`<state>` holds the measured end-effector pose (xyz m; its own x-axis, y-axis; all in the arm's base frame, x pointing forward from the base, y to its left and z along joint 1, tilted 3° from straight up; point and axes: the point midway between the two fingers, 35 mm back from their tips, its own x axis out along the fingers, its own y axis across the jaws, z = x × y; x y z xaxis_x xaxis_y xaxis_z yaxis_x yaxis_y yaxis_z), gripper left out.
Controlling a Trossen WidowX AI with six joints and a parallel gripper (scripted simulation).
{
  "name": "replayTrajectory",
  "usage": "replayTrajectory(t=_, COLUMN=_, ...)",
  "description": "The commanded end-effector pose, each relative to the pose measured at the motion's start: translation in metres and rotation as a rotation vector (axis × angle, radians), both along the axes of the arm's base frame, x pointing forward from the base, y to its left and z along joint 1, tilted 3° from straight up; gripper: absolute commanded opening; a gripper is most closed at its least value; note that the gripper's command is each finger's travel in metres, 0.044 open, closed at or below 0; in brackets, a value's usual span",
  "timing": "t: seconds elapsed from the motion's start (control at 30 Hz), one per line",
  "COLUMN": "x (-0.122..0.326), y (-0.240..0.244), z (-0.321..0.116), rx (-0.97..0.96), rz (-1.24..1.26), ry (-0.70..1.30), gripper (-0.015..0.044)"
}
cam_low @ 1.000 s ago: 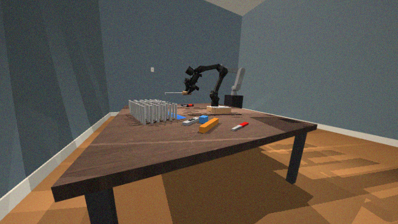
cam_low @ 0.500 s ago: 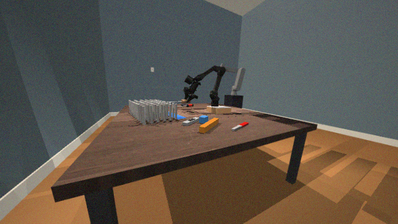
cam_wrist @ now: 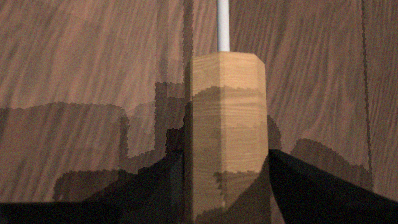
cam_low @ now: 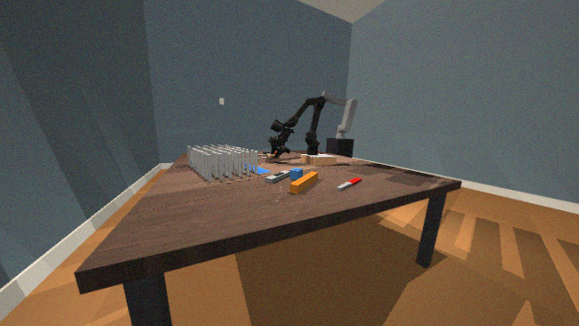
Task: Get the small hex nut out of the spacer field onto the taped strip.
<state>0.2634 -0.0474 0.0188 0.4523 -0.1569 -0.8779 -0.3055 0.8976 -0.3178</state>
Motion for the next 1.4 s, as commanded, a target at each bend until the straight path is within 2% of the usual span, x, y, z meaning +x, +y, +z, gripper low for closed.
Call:
replayTrajectory(t=0.0, x=0.002, y=0.001, z=0.000, rx=0.001, rz=0.005, ry=-0.014, gripper=0.0000)
replayTrajectory(t=1.37, x=0.026, y=0.007, z=0.002, rx=0.002, rz=0.001, ry=-0.016, gripper=0.0000)
